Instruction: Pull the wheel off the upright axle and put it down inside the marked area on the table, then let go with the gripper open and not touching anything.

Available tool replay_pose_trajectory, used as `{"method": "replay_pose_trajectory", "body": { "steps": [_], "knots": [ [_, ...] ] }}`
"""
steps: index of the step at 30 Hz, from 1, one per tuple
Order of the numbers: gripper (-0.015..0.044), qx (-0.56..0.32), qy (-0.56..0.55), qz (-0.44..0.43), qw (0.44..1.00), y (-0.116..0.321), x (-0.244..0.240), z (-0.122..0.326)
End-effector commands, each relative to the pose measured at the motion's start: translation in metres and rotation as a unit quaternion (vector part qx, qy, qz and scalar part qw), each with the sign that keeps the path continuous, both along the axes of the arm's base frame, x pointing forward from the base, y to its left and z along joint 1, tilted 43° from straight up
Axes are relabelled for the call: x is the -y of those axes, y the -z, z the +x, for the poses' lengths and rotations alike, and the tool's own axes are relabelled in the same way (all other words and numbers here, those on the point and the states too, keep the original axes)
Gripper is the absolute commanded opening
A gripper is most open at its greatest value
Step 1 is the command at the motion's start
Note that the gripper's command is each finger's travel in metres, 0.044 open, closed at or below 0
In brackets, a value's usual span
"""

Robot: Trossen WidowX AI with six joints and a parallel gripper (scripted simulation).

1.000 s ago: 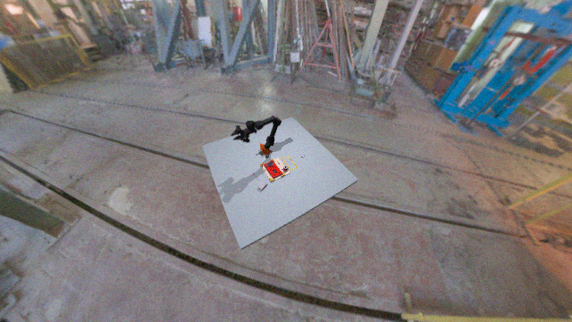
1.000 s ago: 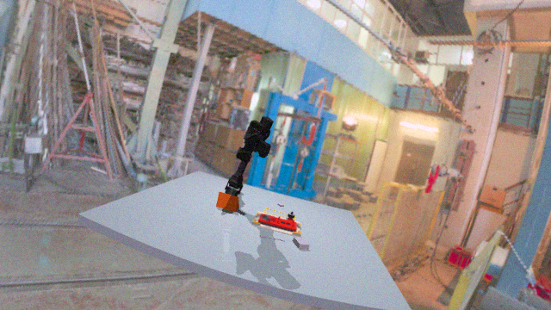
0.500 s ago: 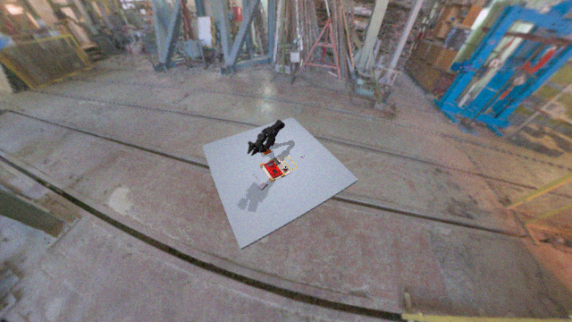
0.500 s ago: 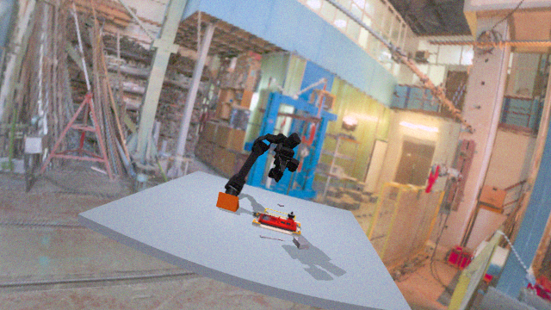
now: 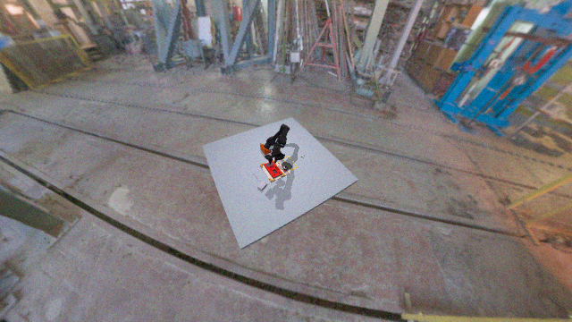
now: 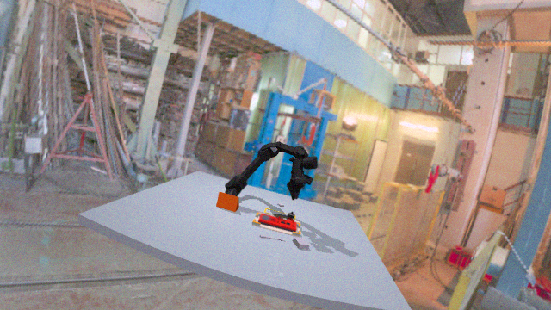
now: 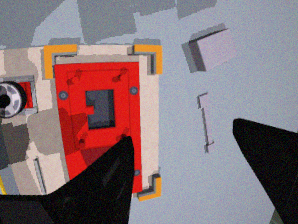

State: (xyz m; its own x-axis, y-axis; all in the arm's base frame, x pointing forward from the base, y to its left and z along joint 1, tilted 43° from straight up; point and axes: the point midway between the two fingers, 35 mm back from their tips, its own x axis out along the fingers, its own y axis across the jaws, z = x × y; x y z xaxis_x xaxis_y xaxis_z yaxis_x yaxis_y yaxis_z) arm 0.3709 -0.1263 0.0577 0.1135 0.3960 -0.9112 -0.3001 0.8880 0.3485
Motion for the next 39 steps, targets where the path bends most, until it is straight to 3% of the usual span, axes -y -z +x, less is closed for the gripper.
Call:
{"method": "replay_pose_trajectory", "body": {
  "steps": [1, 8, 21, 37, 39],
  "knots": [
    [0.03, -0.04, 0.008, 0.063, 0.997, -0.011, -0.046, 0.003],
    [0.03, -0.133, 0.027, 0.163, 0.977, -0.04, -0.127, -0.002],
    [0.03, -0.136, 0.028, 0.165, 0.976, -0.043, -0.136, -0.003],
    [0.03, -0.135, 0.027, 0.166, 0.976, 0.007, -0.186, -0.01],
    [0.0247, -0.14, 0.025, 0.165, 0.976, 0.006, -0.183, -0.009]
  ]
}}
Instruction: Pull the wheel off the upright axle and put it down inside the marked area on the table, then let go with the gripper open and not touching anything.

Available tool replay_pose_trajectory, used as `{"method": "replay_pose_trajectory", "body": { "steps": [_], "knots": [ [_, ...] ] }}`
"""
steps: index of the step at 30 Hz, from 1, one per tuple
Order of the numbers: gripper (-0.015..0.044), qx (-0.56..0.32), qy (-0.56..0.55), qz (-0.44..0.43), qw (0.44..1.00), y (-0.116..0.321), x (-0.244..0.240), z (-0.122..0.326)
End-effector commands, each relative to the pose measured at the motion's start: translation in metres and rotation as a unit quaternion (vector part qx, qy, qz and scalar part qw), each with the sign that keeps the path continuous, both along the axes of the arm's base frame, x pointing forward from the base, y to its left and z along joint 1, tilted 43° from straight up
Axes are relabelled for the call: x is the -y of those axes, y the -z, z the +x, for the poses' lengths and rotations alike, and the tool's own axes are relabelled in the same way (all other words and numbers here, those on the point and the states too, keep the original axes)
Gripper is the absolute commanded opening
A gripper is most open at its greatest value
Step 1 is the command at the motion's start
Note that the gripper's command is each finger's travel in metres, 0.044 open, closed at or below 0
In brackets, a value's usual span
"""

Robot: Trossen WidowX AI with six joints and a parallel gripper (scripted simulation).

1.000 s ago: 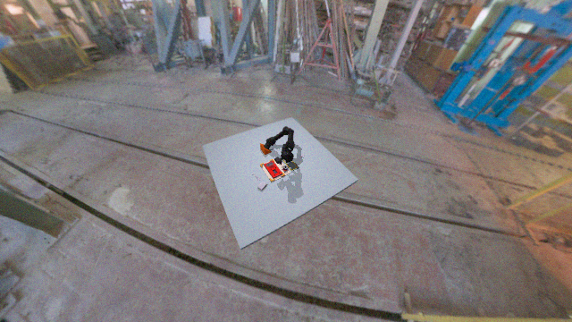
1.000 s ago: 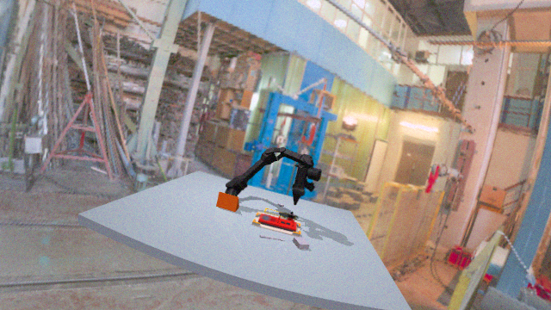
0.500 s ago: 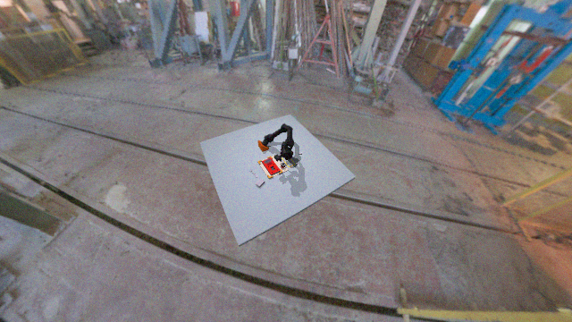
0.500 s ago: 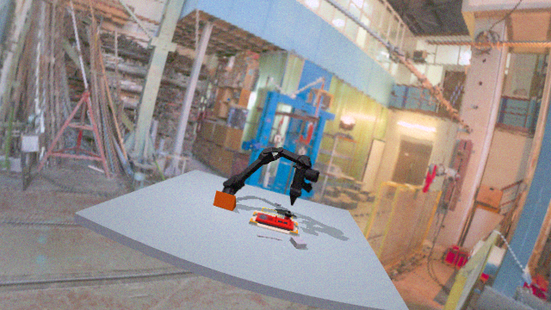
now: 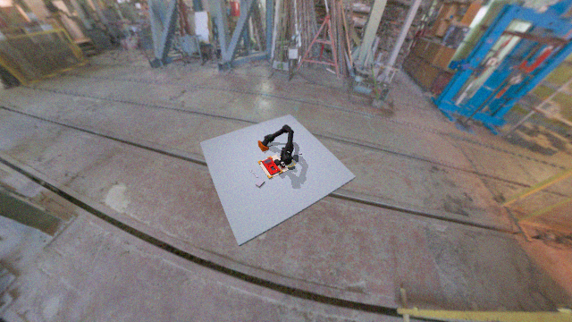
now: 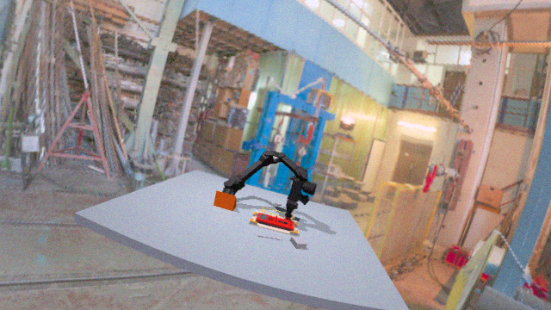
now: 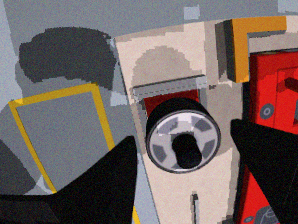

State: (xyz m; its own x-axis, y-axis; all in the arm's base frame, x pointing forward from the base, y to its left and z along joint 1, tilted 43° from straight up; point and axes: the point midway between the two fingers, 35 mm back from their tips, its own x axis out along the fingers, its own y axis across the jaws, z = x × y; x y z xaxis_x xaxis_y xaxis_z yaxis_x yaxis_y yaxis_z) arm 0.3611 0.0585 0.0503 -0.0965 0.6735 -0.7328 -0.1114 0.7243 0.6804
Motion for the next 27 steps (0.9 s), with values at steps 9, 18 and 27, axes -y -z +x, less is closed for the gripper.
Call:
{"method": "replay_pose_trajectory", "body": {
  "steps": [9, 18, 27],
  "knots": [
    [0.0168, 0.001, 0.001, 0.0, 1.0, -0.001, 0.0019, 0.0007],
    [0.0, 0.001, 0.001, 0.0, 1.0, -0.0023, 0.0031, 0.0009],
    [0.0, 0.001, 0.001, 0.0, 1.0, -0.0044, 0.0051, 0.0014]
  ]
}}
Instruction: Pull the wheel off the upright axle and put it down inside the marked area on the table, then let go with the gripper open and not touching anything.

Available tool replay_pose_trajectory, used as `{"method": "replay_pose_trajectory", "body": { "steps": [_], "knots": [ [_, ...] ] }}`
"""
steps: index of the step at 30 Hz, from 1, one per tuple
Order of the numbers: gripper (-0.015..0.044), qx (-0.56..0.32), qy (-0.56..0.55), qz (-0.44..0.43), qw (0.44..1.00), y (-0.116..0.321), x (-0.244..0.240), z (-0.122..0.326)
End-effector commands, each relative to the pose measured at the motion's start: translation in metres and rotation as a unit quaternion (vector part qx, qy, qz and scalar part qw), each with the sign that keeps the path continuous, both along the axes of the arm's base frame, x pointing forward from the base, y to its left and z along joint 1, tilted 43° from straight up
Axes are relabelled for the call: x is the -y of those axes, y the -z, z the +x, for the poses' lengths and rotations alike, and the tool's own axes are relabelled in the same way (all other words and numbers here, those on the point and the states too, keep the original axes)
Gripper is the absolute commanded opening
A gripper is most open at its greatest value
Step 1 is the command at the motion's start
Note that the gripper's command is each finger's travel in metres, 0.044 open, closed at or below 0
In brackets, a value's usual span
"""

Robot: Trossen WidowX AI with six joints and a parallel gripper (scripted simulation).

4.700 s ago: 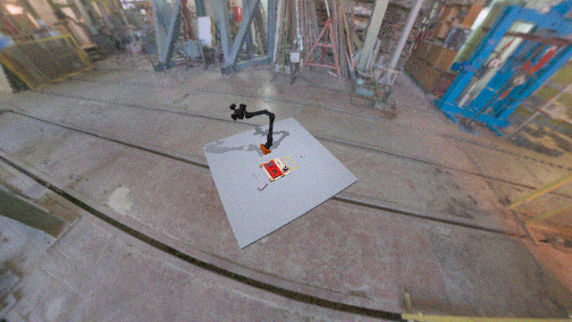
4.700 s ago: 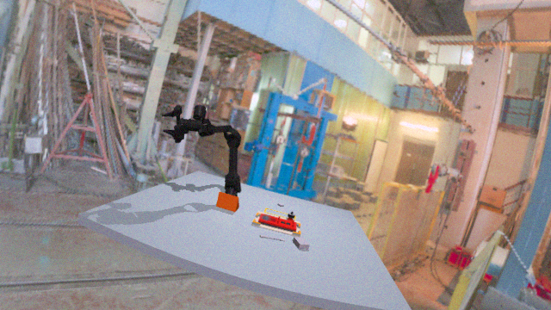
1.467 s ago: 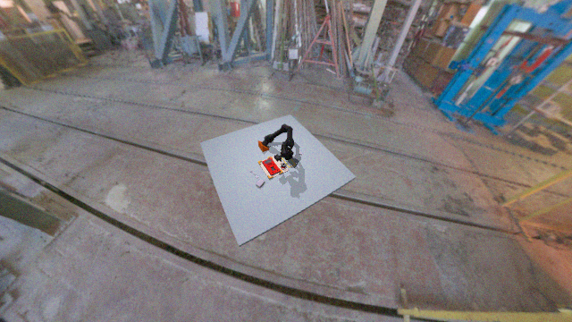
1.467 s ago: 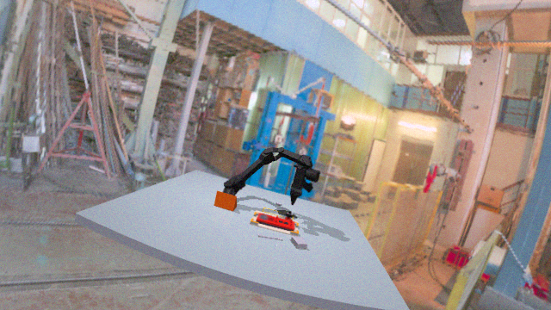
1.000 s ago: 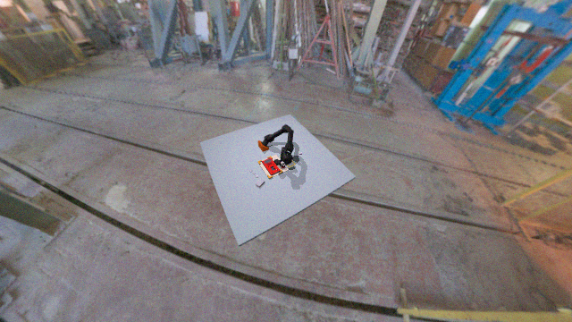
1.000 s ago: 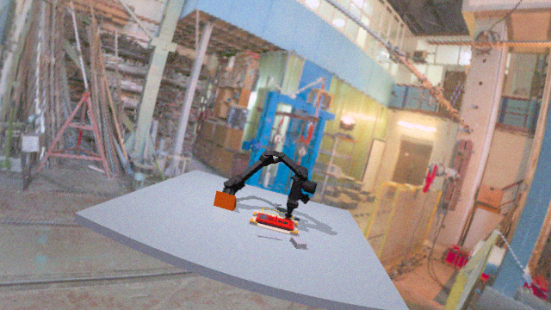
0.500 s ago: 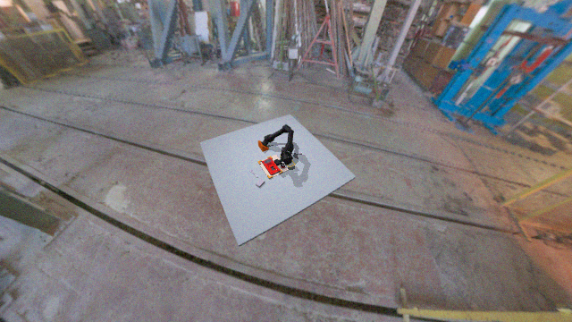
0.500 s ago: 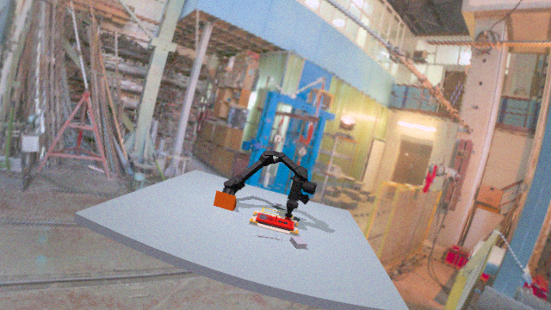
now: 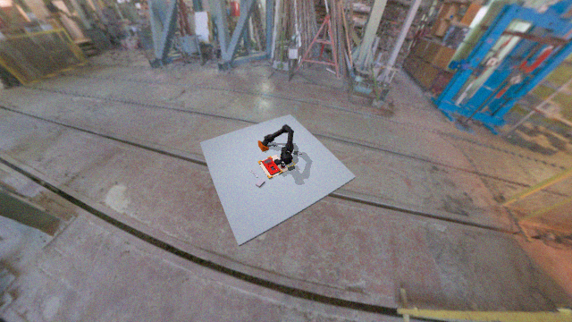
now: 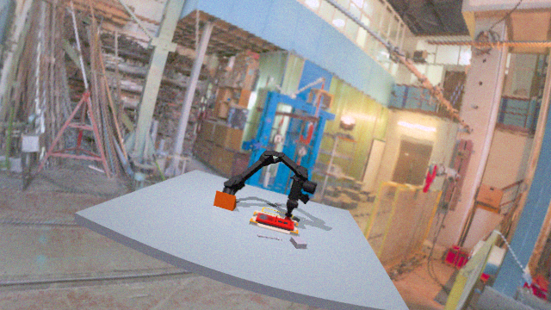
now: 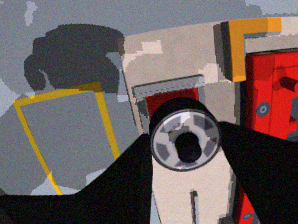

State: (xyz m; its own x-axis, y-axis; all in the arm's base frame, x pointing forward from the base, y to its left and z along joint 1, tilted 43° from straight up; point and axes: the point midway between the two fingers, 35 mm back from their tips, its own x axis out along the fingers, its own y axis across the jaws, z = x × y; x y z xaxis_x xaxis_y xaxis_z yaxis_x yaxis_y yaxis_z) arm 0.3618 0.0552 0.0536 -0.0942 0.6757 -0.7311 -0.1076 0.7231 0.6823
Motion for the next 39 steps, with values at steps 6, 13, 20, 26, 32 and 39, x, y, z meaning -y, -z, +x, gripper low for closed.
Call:
{"method": "replay_pose_trajectory", "body": {
  "steps": [6, 13, 20, 26, 32, 39],
  "knots": [
    [0.0, 0.002, -0.001, -0.001, 1.0, -0.0025, 0.003, 0.0009],
    [0.0, 0.002, 0.0, -0.001, 1.0, -0.0041, 0.0046, 0.0012],
    [0.0, 0.002, 0.0, -0.001, 1.0, -0.0058, 0.0062, 0.0014],
    [0.0, 0.002, 0.0, -0.001, 1.0, -0.0072, 0.0075, 0.0017],
    [0.0, 0.003, 0.0, -0.001, 1.0, -0.0086, 0.0088, 0.0019],
    [0.0, 0.003, 0.0, -0.001, 1.0, -0.0103, 0.0104, 0.0021]
  ]
}}
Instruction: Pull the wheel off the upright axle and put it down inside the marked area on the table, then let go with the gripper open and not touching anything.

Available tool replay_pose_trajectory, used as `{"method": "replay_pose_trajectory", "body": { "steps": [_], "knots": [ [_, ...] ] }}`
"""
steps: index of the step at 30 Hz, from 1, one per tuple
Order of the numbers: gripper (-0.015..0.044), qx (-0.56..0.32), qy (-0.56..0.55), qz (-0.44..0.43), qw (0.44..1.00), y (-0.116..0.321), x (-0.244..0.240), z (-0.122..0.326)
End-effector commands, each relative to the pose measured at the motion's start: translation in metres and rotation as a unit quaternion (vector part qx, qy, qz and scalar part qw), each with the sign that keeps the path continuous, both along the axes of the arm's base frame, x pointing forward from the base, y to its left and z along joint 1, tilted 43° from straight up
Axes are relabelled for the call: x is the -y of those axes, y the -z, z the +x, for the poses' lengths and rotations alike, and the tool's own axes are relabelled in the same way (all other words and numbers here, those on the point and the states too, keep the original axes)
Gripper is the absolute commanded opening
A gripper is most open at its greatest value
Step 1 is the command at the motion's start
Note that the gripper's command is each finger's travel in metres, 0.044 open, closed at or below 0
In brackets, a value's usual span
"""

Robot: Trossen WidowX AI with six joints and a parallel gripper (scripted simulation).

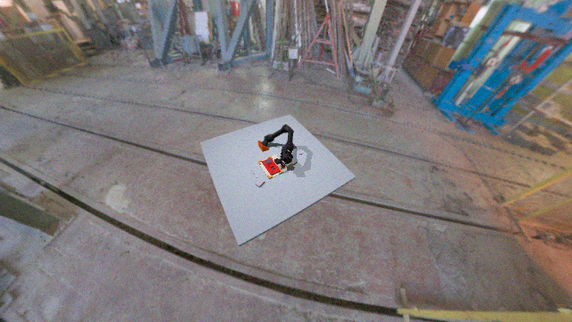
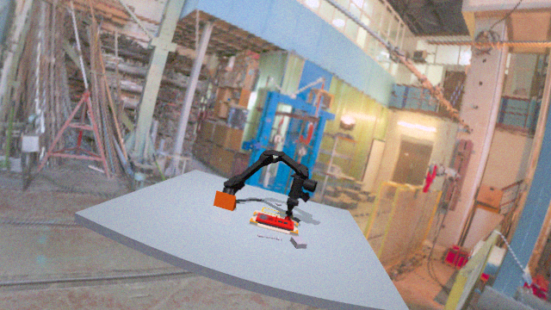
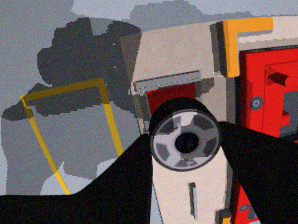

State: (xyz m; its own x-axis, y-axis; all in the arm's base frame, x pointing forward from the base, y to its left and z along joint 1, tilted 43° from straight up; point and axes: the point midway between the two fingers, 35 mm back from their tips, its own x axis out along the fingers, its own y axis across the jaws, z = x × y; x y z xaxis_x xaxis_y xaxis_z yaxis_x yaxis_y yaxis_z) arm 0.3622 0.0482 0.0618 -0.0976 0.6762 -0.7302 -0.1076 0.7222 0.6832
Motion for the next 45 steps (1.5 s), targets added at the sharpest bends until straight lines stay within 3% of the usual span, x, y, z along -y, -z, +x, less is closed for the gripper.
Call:
{"method": "replay_pose_trajectory", "body": {
  "steps": [1, 45],
  "knots": [
    [0.0, 0.004, 0.001, -0.002, 1.0, -0.002, 0.004, 0.002],
    [0.0, 0.006, 0.002, -0.002, 1.0, -0.013, 0.013, 0.003]
  ]
}}
